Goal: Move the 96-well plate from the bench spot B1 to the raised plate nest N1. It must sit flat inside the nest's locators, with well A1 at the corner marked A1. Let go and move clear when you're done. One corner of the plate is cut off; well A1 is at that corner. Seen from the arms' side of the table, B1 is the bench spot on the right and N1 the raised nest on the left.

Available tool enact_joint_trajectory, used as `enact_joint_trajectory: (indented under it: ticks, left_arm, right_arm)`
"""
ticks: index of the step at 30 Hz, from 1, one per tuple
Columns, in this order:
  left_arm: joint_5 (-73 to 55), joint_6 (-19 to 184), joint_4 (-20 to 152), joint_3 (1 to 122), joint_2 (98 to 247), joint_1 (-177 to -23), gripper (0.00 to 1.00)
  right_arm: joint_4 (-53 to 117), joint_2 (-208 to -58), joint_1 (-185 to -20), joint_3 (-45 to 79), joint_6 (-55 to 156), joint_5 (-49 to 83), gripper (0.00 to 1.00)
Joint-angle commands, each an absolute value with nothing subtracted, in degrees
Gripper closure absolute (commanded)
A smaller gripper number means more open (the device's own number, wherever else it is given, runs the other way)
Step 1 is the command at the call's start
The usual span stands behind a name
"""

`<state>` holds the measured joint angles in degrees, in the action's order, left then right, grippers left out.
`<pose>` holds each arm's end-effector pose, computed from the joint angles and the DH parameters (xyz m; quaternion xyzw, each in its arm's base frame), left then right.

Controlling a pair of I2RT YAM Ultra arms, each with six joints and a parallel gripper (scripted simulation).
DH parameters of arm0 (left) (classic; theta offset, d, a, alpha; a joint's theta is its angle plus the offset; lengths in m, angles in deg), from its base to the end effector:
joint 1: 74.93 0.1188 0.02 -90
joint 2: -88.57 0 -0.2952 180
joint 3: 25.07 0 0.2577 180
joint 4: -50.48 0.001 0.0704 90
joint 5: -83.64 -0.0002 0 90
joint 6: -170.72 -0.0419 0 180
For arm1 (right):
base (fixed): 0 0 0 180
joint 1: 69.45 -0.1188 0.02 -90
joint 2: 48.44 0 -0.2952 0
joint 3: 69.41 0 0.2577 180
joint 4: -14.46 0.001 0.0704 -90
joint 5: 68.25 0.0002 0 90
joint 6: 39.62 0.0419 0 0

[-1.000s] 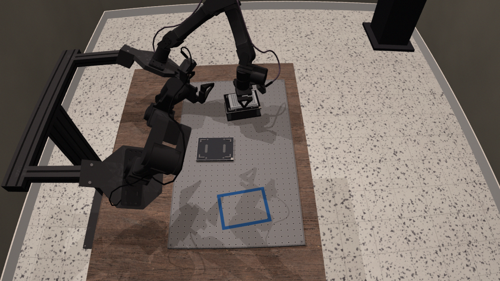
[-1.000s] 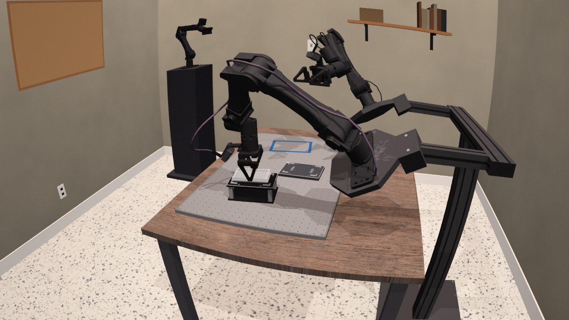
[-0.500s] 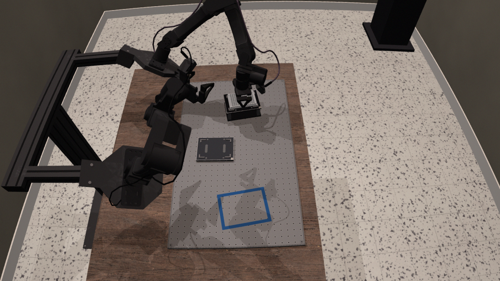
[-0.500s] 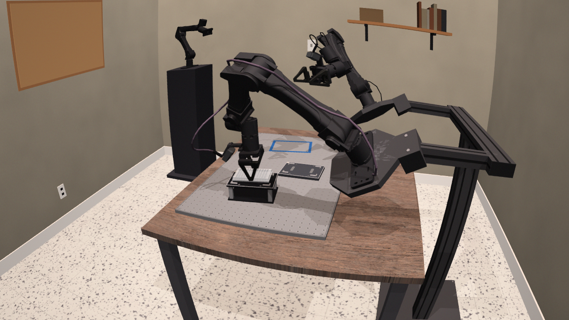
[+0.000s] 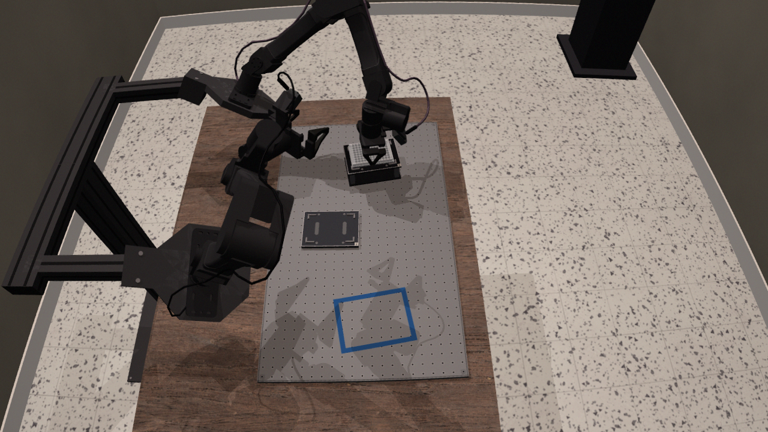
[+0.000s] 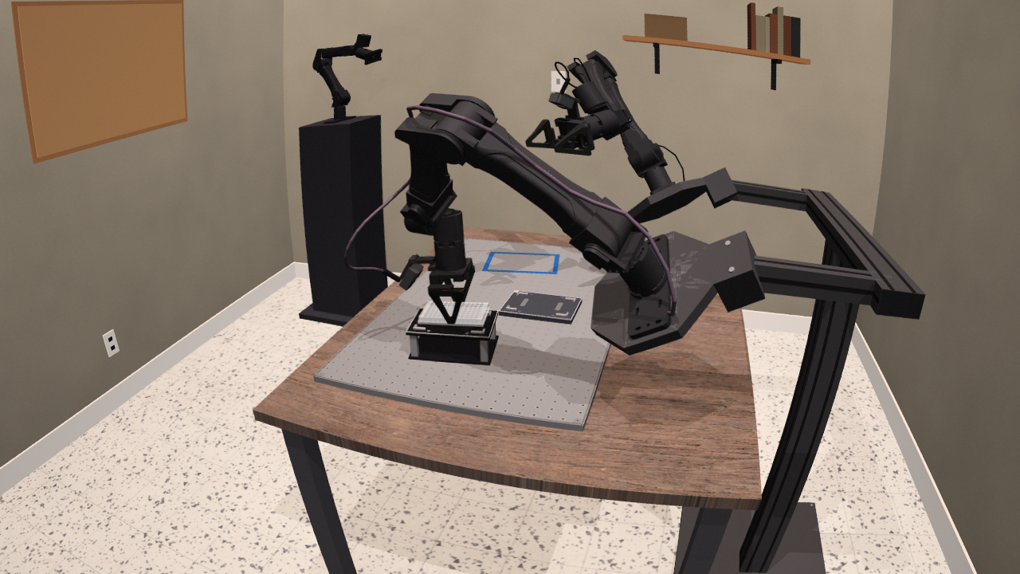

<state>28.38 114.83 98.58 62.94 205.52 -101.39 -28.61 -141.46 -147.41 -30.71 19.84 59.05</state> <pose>0.3715 -0.1571 0.1550 -0.0969 0.9439 0.2018 0.2426 0.0838 0.2761 0.1838 -0.4759 0.5926 0.0154 0.6497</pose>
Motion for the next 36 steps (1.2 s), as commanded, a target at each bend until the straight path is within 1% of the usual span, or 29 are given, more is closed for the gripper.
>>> enact_joint_trajectory:
  ticks: [1, 4, 13, 36]
  left_arm:
    - [28.77, 114.91, 98.65, 63.93, 204.42, -102.62, 0.19]
    - [28.67, 114.54, 97.95, 64.47, 203.77, -102.99, 0.19]
    - [27.90, 113.24, 96.54, 60.99, 201.33, -102.32, 0.19]
    - [27.18, 112.51, 95.06, 60.37, 202.37, -101.66, 0.19]
  right_arm:
    - [-29.67, -141.46, -148.00, -30.51, 19.72, 58.82, 0.00]
    - [-29.67, -141.46, -148.00, -30.51, 19.72, 58.82, 0.00]
    - [-29.67, -141.46, -148.00, -30.51, 19.72, 58.82, 0.00]
    - [-29.67, -141.46, -148.00, -30.51, 19.72, 58.82, 0.00]
